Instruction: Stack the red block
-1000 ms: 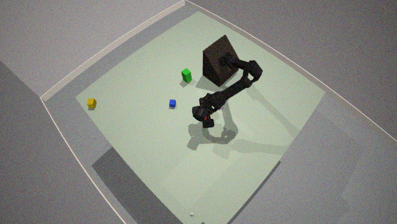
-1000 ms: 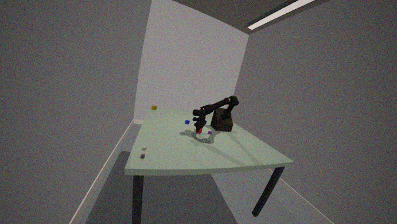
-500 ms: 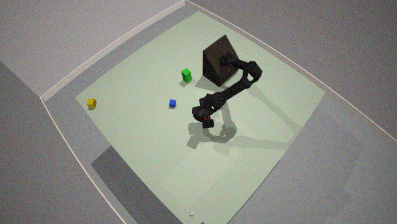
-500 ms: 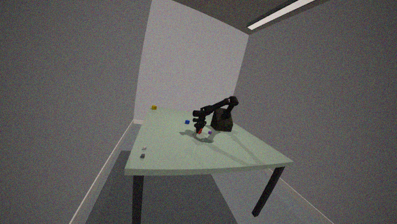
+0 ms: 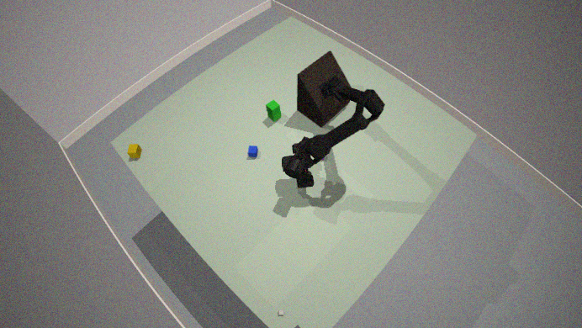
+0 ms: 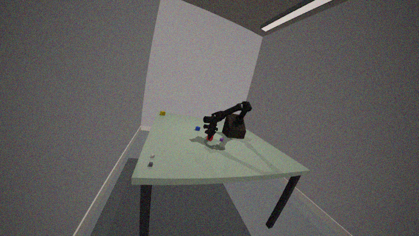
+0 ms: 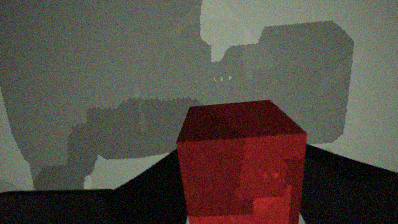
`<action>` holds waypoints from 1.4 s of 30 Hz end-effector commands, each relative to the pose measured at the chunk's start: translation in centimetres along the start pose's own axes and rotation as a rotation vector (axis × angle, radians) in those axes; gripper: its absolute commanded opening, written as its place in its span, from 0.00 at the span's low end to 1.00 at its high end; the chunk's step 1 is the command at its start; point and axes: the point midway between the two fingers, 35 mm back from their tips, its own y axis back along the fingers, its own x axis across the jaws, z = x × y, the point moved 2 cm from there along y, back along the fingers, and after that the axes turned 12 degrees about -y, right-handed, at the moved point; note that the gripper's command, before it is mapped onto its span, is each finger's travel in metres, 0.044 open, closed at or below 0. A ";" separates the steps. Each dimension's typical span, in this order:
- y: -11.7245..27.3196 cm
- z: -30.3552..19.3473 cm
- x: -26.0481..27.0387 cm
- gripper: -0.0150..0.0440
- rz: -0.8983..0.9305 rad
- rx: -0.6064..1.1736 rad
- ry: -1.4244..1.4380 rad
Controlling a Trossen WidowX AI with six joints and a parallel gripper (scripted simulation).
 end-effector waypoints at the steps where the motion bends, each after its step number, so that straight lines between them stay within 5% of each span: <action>1: 0.0 0.1 -0.1 0.53 -0.002 -0.003 -0.005; 9: 1.8 0.1 0.0 0.25 -0.002 -0.004 -0.005; 30: 11.5 0.0 0.0 0.25 -0.005 -0.007 -0.005; 42: 11.9 1.1 -0.9 0.25 -0.007 -0.016 -0.006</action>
